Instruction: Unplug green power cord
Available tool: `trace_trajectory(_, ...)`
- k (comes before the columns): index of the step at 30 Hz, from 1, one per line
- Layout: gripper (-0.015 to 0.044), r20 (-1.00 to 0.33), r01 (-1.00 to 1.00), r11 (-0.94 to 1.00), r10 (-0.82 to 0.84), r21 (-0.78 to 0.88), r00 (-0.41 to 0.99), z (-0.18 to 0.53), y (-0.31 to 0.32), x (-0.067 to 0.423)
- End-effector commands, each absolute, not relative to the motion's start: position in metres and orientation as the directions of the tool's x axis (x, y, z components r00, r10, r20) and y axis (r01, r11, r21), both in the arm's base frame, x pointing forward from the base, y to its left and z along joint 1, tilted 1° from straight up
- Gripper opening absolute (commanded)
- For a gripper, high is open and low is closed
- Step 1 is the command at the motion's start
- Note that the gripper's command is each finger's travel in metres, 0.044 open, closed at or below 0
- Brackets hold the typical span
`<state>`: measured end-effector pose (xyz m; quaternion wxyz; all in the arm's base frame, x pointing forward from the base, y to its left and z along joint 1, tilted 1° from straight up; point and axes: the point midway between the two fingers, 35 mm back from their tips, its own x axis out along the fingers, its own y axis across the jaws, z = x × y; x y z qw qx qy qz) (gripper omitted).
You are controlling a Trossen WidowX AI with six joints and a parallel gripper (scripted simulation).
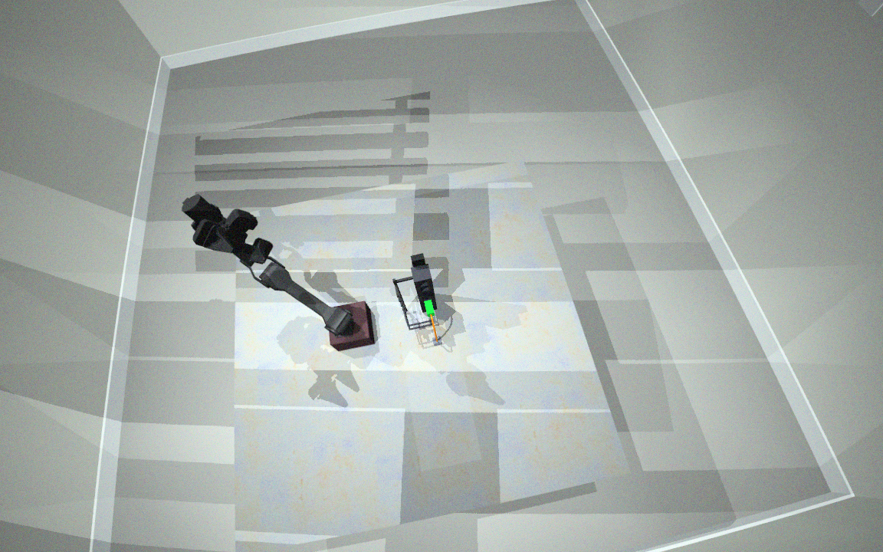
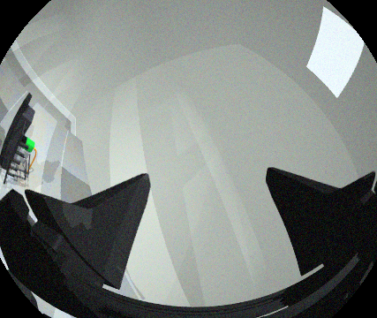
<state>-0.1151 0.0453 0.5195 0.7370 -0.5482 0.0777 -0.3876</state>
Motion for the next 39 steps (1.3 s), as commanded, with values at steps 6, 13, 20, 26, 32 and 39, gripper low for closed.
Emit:
trace_trajectory(6,0.0243,0.192,0.451,0.270,-0.638,-0.851,0.745,0.527,0.018,-0.066)
trace_trajectory(13,0.0160,-0.045,0.394,0.609,-0.577,-0.689,0.815,0.520,-0.031,0.022)
trace_trajectory(20,0.0160,-0.305,0.361,0.859,-0.476,-0.363,0.825,0.486,-0.068,0.117)
trace_trajectory(26,0.0160,-0.500,0.385,0.918,-0.378,-0.093,0.780,0.443,-0.081,0.182)
trace_trajectory(32,0.0160,-0.673,0.478,0.868,-0.275,0.133,0.686,0.388,-0.083,0.238)
trace_trajectory(39,0.0160,-0.840,0.659,0.701,-0.160,0.274,0.519,0.314,-0.072,0.287)
